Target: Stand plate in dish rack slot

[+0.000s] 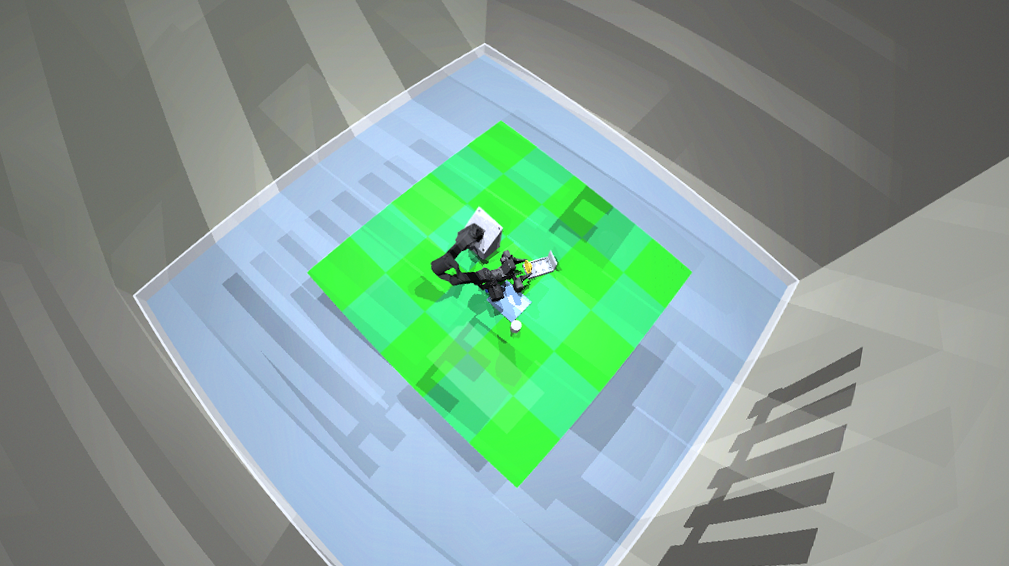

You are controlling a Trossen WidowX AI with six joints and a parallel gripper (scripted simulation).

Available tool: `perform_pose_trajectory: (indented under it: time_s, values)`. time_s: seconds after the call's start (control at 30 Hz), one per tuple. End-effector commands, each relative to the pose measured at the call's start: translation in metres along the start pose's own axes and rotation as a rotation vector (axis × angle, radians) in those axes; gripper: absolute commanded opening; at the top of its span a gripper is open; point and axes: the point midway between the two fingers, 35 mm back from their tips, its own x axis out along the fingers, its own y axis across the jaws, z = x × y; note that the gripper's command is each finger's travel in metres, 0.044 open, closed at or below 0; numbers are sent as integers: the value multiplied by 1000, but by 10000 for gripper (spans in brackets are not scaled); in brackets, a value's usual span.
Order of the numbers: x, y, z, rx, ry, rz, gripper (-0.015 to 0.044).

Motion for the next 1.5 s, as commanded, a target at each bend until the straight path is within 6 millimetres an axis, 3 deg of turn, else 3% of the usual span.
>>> perform_pose_trajectory:
  time_s: [0.0,0.47,0.6,0.73,1.2,1.47]
  values:
    - [6,2,1,5,1,3,0]
    - [26,3,2,-4,-2,-2,0]
    - [27,3,1,-4,-2,-2,0]
    - [30,3,-16,-7,-2,-2,0]
    - [28,5,-13,5,7,0,0]
    - [28,4,-13,2,7,0,210]
